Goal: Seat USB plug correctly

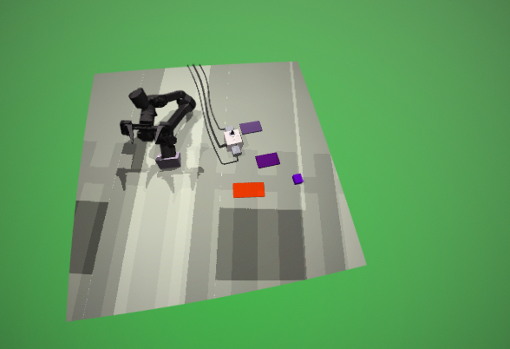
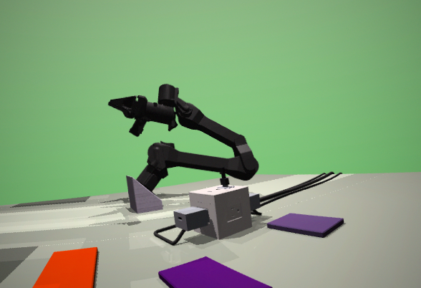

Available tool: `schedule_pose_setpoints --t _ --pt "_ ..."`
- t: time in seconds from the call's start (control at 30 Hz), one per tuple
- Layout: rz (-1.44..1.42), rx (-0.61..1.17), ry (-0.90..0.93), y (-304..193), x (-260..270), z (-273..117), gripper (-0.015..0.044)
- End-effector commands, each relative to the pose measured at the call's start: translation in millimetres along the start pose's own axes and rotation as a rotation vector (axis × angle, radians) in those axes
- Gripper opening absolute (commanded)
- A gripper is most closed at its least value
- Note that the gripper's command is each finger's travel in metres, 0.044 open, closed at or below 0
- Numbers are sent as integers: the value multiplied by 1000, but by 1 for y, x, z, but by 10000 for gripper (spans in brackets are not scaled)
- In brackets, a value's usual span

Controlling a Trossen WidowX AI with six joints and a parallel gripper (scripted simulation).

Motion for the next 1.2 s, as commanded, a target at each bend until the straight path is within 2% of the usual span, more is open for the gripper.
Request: schedule_pose_setpoints --t 0.0,0.07,0.33,0.67,0.93,1.17 --pt "-10 -5 -9 -1 -1 0 426" --pt "-87 -47 -85 -7 -10 3 440" --pt "-591 -235 -587 -38 -75 19 440" --pt "-1204 -308 -1261 -41 -185 23 440" --pt "-1629 -269 -1842 -9 -280 -4 440" --pt "-1876 -193 -2370 46 -352 -53 440"
Point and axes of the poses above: the point midway between the two fingers, 35 mm back from their tips, its own z axis out along the fingers, its own x axis across the jaws, y = z × x, the point moved 7 cm from there along -z, back along the fingers, and after that the axes turned 12 degrees about z, right-handed, at the moved point
